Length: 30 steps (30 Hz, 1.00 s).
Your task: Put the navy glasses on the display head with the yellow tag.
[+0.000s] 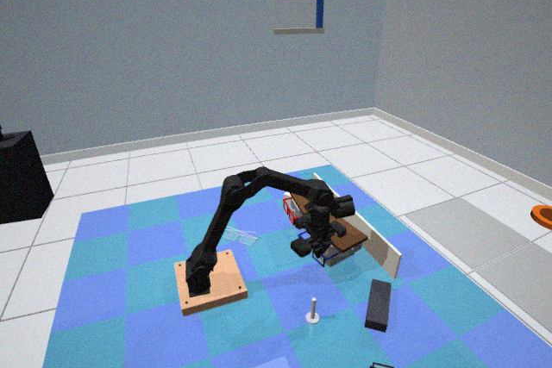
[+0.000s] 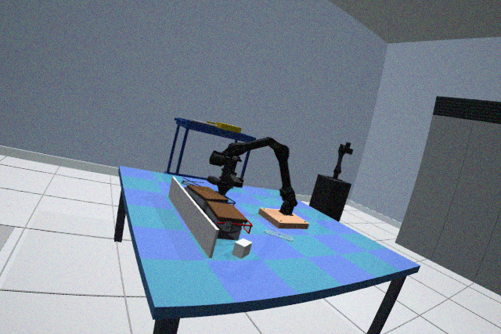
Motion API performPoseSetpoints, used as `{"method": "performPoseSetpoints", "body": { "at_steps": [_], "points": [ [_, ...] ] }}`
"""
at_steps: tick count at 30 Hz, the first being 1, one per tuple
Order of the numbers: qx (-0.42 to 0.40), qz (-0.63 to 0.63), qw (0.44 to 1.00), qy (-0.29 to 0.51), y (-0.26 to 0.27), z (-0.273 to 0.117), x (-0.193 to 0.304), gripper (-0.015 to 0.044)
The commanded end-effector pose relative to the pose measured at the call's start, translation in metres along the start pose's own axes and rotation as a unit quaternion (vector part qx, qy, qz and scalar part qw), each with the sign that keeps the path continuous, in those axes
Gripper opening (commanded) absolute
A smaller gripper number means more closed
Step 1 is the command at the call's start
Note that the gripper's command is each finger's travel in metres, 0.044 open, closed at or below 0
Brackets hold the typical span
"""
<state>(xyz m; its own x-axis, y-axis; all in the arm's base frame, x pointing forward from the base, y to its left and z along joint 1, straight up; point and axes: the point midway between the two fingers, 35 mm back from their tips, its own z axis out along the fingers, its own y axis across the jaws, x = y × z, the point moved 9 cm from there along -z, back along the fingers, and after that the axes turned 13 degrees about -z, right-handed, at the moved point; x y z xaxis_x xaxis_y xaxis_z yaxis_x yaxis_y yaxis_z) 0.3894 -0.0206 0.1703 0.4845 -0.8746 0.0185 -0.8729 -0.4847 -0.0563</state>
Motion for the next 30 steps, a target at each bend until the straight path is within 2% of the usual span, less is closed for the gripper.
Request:
{"method": "performPoseSetpoints", "body": {
  "at_steps": [1, 30],
  "points": [
    [-0.001, 0.002, 1.0, 0.001, -0.006, 0.0, 0.002, 0.0],
    [-0.001, 0.002, 1.0, 0.001, -0.022, 0.003, 0.005, 0.0]
  ]
}}
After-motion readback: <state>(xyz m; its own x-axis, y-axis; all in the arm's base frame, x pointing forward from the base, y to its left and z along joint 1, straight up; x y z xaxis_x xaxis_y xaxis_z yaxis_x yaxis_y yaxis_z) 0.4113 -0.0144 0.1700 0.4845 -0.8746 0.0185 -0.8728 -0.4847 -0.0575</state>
